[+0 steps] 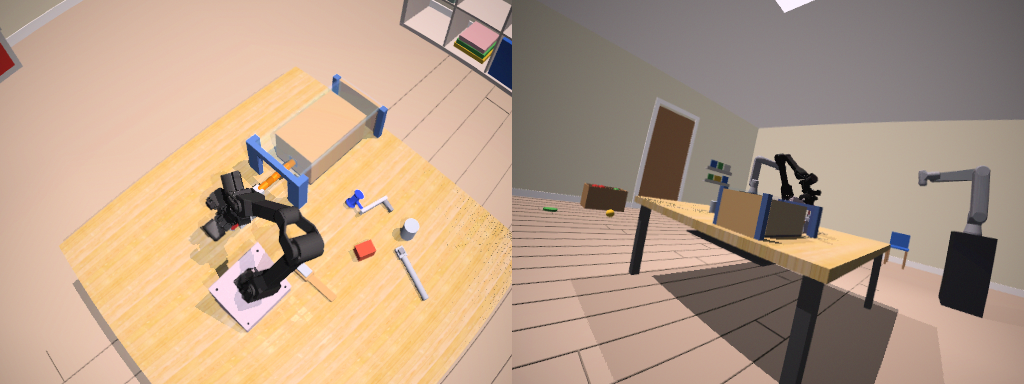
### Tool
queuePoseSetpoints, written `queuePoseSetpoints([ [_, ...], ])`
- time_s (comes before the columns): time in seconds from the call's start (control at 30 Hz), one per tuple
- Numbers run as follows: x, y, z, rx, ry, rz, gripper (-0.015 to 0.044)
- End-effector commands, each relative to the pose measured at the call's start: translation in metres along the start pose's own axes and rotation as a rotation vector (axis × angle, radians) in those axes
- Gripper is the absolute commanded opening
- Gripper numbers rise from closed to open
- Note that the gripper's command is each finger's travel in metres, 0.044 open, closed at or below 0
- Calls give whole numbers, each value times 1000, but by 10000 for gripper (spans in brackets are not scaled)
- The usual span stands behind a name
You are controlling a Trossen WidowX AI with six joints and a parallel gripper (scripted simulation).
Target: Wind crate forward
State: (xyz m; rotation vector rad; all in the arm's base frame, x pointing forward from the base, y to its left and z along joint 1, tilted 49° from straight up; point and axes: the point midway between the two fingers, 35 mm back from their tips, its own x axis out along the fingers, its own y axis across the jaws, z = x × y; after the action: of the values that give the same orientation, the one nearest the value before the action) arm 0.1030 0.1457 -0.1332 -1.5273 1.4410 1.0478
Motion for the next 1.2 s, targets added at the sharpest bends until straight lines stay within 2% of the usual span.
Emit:
queuePoseSetpoints([
  [0.0,-2,-8,-15,4,34,-26,0],
  [1.17,-16,-53,-42,5,37,-28,0],
])
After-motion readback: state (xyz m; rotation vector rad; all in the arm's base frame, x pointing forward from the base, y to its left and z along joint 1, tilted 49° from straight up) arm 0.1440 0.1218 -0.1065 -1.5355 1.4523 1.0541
